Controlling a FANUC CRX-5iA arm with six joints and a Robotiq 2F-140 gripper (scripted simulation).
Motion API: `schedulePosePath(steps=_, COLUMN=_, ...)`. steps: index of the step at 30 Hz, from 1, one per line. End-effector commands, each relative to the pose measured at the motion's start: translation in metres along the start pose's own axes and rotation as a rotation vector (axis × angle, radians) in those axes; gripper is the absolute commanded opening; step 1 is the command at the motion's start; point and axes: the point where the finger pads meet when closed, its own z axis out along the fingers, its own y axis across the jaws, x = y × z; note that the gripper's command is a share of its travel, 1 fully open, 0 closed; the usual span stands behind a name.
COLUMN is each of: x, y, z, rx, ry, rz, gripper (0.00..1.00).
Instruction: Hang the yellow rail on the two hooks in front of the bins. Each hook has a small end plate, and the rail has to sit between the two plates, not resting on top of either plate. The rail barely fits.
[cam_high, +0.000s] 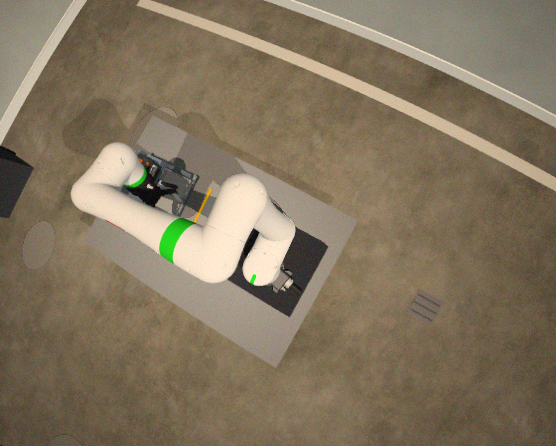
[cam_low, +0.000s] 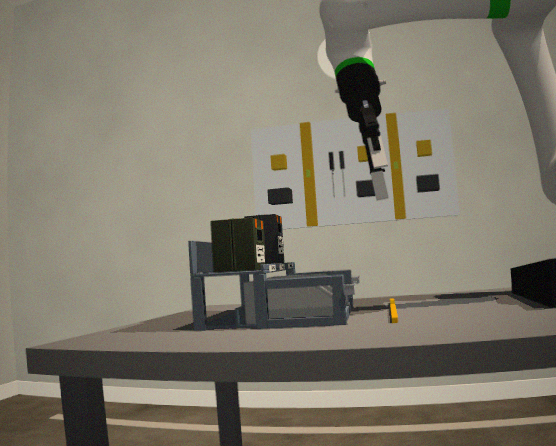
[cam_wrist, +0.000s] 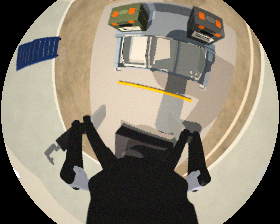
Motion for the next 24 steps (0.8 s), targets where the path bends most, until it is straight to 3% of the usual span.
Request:
schedulePosePath(steps=1, x=0.0, y=0.0, z=0.0, rx=0.0, ry=0.0, rz=0.0, gripper=1.0)
schedulePosePath(steps=2, x=0.0, y=0.0, z=0.0, rx=0.0, ry=0.0, rz=0.0, gripper=1.0)
schedulePosePath(steps=7, x=0.017, y=0.039, z=-0.049, rx=-0.136, ry=0.057, rz=0.133, gripper=1.0)
schedulePosePath(steps=19, x=0.017, y=0.039, z=-0.049, rx=-0.136, ry=0.057, rz=0.133, gripper=1.0)
schedulePosePath(steps=24, x=0.027, y=0.068, z=-0.093, rx=-0.238, ry=0.117, rz=0.245, gripper=1.0)
